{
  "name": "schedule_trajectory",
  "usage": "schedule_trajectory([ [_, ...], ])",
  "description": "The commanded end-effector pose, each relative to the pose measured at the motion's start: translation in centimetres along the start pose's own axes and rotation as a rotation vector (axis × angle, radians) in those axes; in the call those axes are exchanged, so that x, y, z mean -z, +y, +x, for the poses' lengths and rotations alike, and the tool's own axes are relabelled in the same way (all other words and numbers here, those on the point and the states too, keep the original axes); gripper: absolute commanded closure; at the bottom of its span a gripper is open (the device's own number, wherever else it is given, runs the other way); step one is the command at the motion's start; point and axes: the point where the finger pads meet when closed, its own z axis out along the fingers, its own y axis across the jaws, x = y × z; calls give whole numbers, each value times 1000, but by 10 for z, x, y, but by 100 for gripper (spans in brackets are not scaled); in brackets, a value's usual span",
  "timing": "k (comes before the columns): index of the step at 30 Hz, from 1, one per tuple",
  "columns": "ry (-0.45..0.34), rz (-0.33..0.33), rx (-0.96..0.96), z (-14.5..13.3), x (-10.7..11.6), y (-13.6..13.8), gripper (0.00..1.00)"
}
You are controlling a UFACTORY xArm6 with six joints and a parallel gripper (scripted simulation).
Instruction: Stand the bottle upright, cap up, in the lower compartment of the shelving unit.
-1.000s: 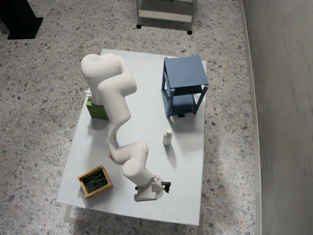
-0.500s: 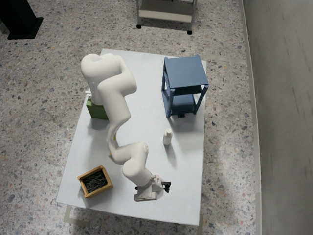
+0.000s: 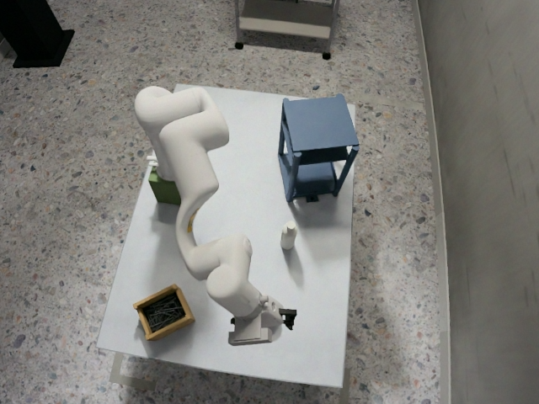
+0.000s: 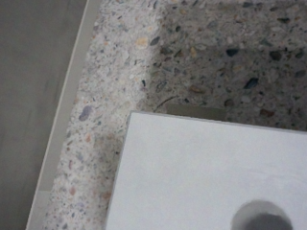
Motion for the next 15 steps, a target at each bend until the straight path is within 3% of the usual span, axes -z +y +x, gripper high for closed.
schedule_trajectory([
  [1, 3, 2, 2, 0, 3, -3, 0],
  [6, -31, -15, 3, -24, -2, -17, 0],
  [13, -143, -94, 15, -109, -15, -53, 0],
  [15, -143, -94, 15, -109, -15, -53, 0],
])
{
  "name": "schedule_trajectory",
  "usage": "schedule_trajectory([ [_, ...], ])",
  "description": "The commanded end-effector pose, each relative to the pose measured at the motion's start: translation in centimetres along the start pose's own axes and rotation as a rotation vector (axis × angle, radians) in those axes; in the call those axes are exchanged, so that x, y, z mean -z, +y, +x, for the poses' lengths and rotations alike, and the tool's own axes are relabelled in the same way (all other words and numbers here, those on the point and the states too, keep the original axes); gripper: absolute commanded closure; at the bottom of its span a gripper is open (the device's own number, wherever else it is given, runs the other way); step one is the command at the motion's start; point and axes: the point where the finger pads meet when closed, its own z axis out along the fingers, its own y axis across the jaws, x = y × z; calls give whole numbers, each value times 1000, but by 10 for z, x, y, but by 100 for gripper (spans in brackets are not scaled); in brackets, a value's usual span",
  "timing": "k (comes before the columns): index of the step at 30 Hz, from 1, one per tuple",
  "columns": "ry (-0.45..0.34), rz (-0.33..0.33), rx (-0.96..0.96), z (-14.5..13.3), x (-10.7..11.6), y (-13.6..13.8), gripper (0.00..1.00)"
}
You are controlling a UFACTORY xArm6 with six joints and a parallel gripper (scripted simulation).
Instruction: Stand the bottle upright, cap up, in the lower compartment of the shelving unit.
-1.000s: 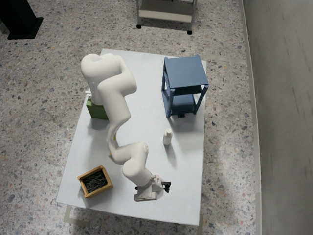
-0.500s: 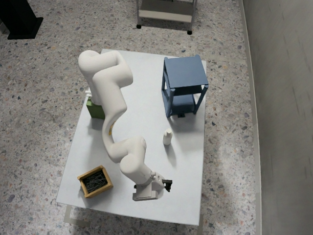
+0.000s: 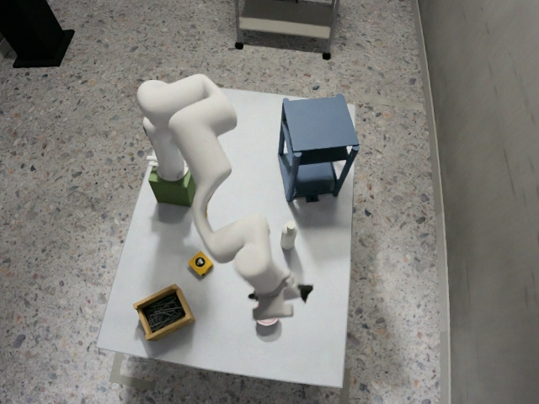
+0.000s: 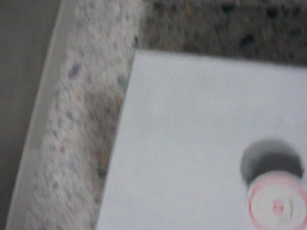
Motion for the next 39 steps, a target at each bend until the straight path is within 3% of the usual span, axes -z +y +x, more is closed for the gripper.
schedule_trajectory([
  [1, -56, -52, 4, -63, -9, -27, 0],
  [6, -116, -130, 19, -116, -15, -37, 0],
  [15, -158, -228, 43, -217, -22, -47, 0],
  [17, -158, -228, 43, -217, -22, -47, 0],
  [22, -168, -293, 61, -268, -22, -43, 0],
  [27, -169, -314, 68, -283, -22, -40, 0],
  [39, -169, -315, 68, -283, -22, -40, 0],
])
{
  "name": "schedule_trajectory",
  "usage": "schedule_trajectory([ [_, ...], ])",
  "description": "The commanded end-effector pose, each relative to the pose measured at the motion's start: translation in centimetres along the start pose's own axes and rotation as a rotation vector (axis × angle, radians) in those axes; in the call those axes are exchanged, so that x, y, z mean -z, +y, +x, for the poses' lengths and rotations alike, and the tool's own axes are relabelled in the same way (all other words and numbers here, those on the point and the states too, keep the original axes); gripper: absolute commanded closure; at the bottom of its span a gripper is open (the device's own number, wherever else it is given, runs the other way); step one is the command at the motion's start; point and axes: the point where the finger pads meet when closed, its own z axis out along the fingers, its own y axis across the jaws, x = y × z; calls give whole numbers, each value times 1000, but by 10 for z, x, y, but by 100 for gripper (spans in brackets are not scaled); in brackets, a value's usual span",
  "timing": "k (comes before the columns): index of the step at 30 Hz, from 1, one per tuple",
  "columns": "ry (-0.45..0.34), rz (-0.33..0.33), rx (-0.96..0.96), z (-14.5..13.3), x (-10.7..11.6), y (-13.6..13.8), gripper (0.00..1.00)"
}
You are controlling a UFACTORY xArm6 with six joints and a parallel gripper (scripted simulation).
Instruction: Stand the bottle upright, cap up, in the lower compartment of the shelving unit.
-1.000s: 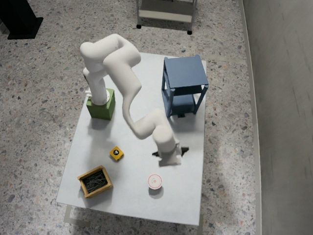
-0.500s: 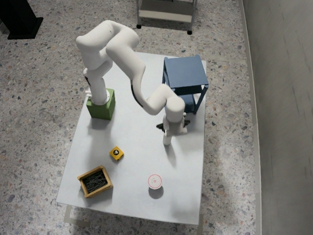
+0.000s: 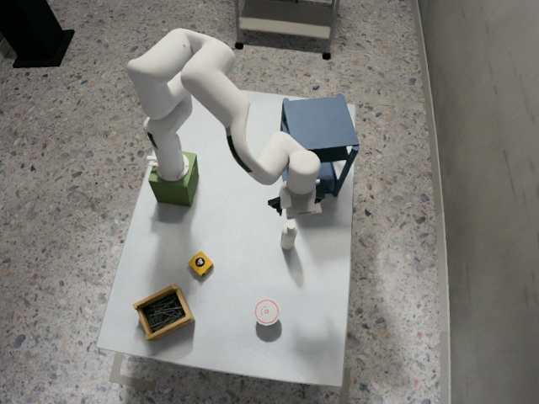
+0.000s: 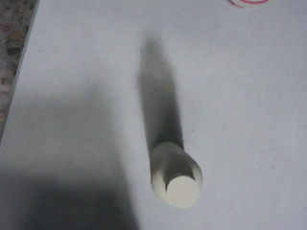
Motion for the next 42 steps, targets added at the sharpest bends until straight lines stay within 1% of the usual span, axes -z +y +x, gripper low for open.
schedule_trajectory([
  [1, 3, 3, 0, 0, 2, -1, 0],
  [4, 3, 3, 0, 0, 2, -1, 0],
  [5, 3, 3, 0, 0, 2, -1, 21],
  [29, -15, 17, -13, 0, 2, -1, 21],
  [42, -64, 55, -48, 0, 2, -2, 21],
])
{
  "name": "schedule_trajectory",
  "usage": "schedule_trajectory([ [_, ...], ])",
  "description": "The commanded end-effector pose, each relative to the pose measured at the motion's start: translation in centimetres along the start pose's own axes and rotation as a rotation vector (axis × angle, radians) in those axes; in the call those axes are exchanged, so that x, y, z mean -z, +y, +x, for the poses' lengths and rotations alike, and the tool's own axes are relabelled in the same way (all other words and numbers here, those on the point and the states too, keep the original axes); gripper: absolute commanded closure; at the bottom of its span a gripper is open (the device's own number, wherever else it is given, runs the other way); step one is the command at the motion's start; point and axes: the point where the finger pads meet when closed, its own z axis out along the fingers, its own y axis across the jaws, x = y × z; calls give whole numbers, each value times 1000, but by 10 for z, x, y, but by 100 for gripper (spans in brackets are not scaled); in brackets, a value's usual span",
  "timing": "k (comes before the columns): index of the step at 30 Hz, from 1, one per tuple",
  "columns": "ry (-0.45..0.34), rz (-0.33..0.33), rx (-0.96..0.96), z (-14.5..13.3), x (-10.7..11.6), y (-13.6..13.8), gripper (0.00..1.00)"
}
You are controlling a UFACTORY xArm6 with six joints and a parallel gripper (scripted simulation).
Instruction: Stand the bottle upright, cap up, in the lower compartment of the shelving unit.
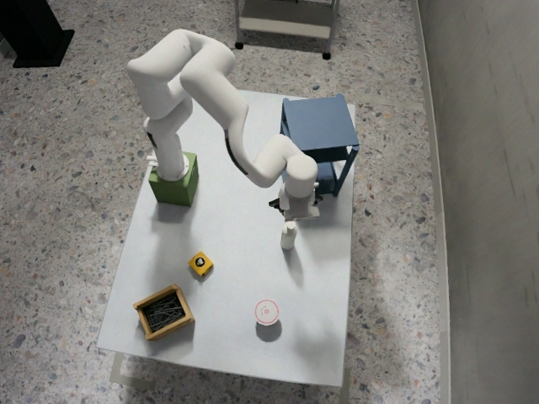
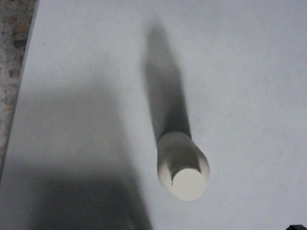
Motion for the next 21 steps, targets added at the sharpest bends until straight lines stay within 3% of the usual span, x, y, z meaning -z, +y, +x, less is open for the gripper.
schedule_trajectory([
  [1, -22, 24, -17, 1, 2, -2, 21],
  [21, -140, 111, -100, 1, 1, -3, 21],
])
